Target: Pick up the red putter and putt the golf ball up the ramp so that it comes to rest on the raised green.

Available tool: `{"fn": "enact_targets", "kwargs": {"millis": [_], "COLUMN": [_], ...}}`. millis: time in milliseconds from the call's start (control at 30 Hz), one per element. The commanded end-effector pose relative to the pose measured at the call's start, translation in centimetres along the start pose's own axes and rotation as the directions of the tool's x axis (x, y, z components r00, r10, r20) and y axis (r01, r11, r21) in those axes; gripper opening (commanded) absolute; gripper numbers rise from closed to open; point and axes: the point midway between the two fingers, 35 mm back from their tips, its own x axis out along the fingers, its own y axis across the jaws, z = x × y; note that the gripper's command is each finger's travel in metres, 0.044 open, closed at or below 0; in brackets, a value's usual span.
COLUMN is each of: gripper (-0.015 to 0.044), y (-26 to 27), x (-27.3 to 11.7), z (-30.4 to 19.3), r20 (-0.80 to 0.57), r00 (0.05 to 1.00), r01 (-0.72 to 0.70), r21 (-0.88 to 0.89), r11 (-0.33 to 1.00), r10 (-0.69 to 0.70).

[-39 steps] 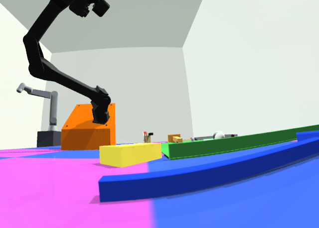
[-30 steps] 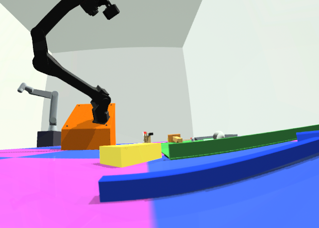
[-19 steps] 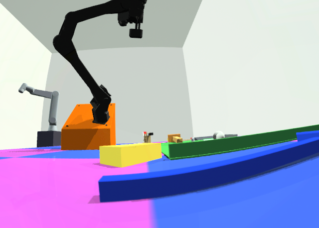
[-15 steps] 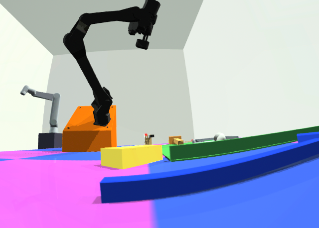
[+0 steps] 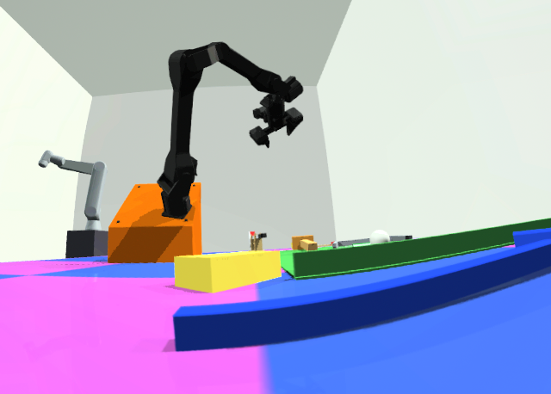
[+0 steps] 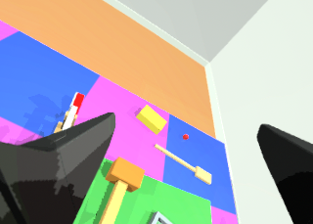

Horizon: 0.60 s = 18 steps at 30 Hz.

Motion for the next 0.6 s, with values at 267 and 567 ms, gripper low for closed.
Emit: {"fn": "enact_targets", "kwargs": {"millis": [267, 567], "gripper": [0.044, 0.044], "y": [11.6, 19.1], "x": [10.1, 11.6], "z": [-11.8, -17.4], "r20": [-0.481, -0.69], "r00": [0.783, 0.503], "r01": [-0.244, -0.272], "r21": [0.343, 0.445], "r11": [0.907, 0.853], "r10": [0.393, 0.521]}}
